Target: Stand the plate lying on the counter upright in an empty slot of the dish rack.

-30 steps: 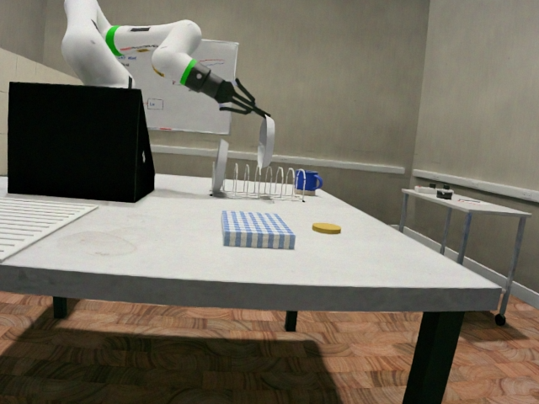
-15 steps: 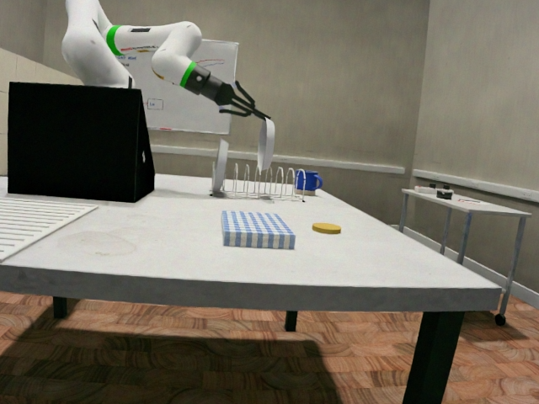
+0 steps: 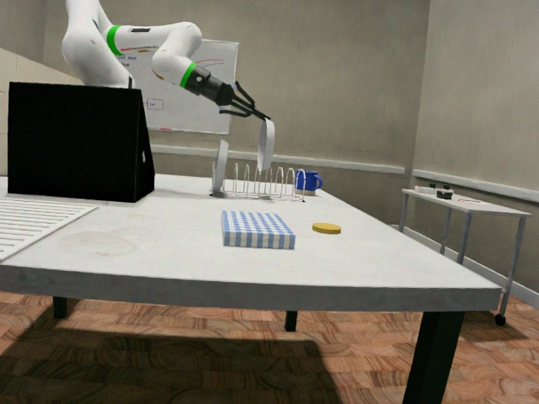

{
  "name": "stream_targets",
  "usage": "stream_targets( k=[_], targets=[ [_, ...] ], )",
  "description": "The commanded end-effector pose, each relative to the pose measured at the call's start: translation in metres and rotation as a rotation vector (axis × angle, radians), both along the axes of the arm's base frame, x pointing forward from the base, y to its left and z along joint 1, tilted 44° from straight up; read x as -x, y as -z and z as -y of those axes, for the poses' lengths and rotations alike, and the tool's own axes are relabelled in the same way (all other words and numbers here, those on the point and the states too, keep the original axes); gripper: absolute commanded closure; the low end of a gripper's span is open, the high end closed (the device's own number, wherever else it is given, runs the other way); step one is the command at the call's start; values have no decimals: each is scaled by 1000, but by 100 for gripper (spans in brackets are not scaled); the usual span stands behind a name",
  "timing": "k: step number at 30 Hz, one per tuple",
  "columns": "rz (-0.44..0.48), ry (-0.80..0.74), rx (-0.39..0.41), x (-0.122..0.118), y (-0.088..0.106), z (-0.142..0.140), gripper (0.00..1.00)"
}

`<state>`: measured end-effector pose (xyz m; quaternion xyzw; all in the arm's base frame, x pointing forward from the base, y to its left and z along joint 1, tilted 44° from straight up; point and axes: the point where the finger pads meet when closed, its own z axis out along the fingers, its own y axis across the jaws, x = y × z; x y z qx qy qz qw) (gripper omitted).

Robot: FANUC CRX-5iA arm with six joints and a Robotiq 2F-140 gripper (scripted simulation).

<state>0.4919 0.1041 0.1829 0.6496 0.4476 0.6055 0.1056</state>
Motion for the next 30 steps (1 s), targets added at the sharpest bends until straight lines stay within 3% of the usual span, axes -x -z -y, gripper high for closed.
stream_targets(
  k=[1, 30],
  targets=[
    [1, 1, 0, 0, 2, -1, 90],
    [1, 0, 0, 1, 20, -19, 90]
  ],
)
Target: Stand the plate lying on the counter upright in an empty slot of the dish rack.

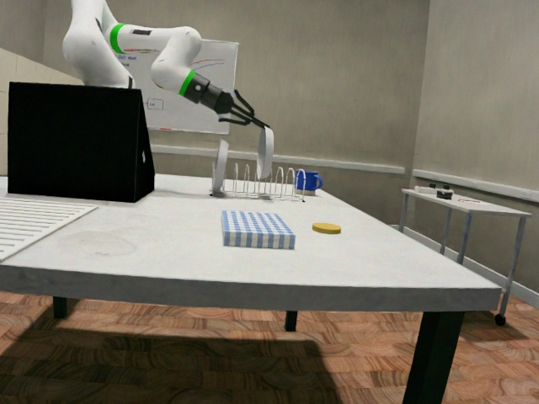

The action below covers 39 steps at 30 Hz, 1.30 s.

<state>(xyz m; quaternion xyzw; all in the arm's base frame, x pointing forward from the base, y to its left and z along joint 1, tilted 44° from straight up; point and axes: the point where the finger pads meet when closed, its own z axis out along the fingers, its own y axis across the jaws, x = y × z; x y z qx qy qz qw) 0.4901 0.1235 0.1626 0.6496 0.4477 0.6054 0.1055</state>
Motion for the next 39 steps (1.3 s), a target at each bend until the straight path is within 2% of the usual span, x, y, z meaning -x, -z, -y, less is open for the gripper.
stream_targets(
  k=[1, 17, 39],
  targets=[
    [1, 1, 0, 0, 0, 0, 90],
    [1, 1, 0, 0, 2, -1, 90],
    [1, 1, 0, 1, 20, -19, 90]
  ],
)
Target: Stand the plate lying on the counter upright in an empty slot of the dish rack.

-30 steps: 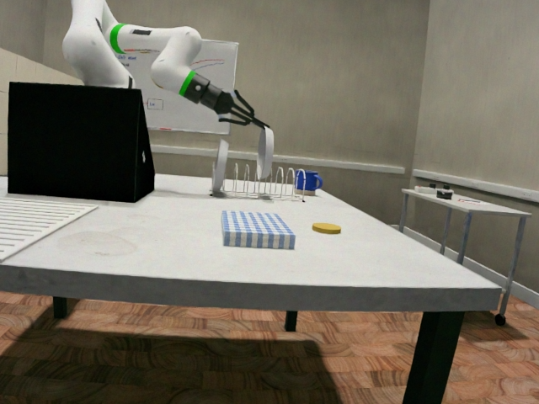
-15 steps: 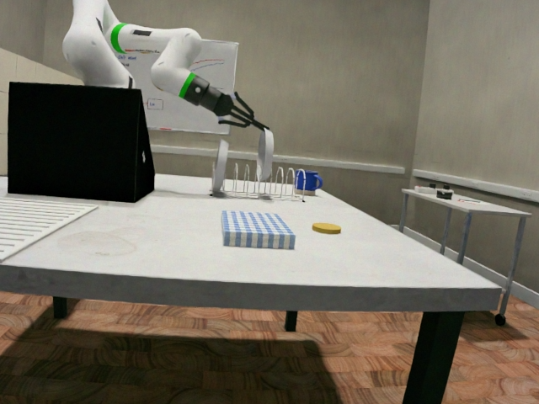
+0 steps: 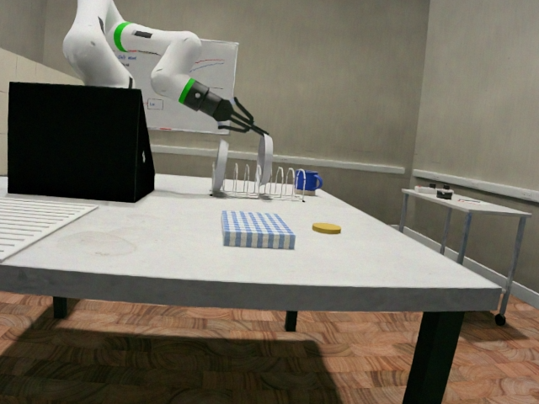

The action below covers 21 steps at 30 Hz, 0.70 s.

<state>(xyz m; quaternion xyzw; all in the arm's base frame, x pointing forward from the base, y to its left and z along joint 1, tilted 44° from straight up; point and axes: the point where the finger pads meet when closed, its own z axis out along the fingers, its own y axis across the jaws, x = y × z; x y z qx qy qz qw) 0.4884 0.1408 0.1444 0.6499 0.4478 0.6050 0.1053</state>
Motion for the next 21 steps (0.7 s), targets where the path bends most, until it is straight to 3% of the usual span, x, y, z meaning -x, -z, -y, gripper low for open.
stream_targets(
  k=[1, 21],
  targets=[
    [2, 1, 0, 0, 2, -2, 90],
    [2, 1, 0, 0, 4, -4, 90]
  ],
)
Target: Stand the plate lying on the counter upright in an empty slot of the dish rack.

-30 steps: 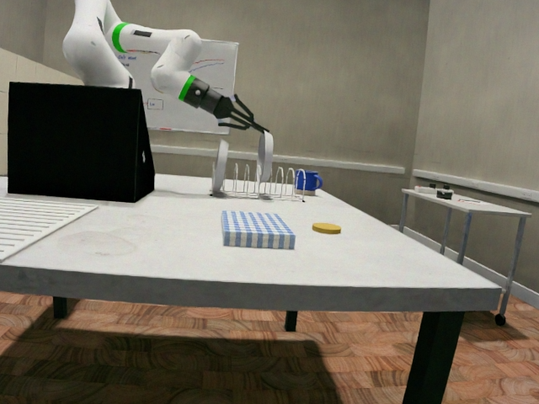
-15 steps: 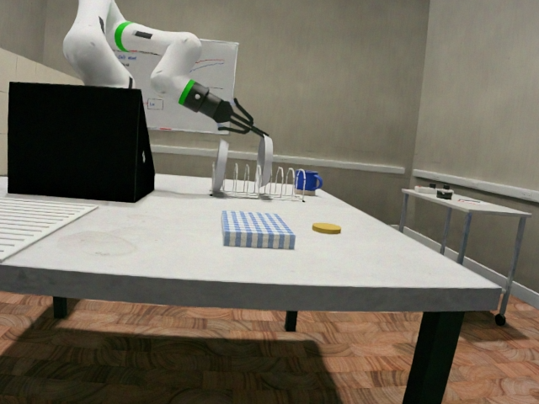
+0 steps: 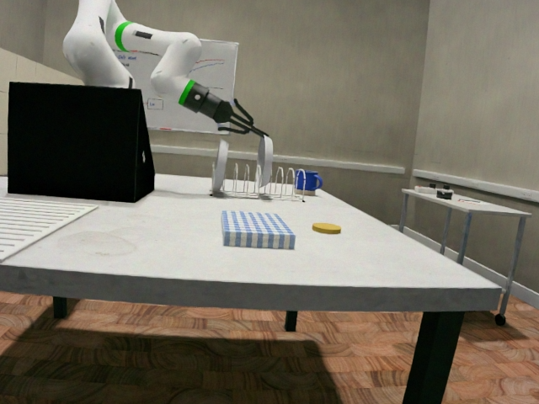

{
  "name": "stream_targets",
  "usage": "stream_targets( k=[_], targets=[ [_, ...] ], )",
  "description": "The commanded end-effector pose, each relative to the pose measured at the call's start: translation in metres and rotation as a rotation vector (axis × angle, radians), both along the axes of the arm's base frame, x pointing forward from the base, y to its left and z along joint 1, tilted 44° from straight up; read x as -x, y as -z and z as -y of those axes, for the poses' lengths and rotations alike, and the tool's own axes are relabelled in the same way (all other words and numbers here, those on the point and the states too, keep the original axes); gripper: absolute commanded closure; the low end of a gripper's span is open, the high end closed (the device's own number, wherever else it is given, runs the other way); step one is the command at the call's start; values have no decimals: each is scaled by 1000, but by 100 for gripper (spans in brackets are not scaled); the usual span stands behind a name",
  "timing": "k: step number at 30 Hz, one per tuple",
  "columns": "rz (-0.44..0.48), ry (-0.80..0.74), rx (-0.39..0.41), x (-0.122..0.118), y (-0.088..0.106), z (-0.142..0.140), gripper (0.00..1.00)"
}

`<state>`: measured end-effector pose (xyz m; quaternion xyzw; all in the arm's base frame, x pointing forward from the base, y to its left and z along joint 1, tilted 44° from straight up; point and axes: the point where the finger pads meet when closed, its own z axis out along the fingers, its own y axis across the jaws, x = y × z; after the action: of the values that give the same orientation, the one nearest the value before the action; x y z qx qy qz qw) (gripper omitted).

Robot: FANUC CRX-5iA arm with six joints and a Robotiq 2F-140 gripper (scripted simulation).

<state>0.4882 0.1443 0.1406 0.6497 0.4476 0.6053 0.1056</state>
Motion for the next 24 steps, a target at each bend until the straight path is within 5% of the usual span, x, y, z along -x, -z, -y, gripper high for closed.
stream_targets(
  k=[1, 24],
  targets=[
    [1, 0, 0, 0, 0, -1, 90],
    [1, 0, 0, 1, 17, -16, 90]
  ],
)
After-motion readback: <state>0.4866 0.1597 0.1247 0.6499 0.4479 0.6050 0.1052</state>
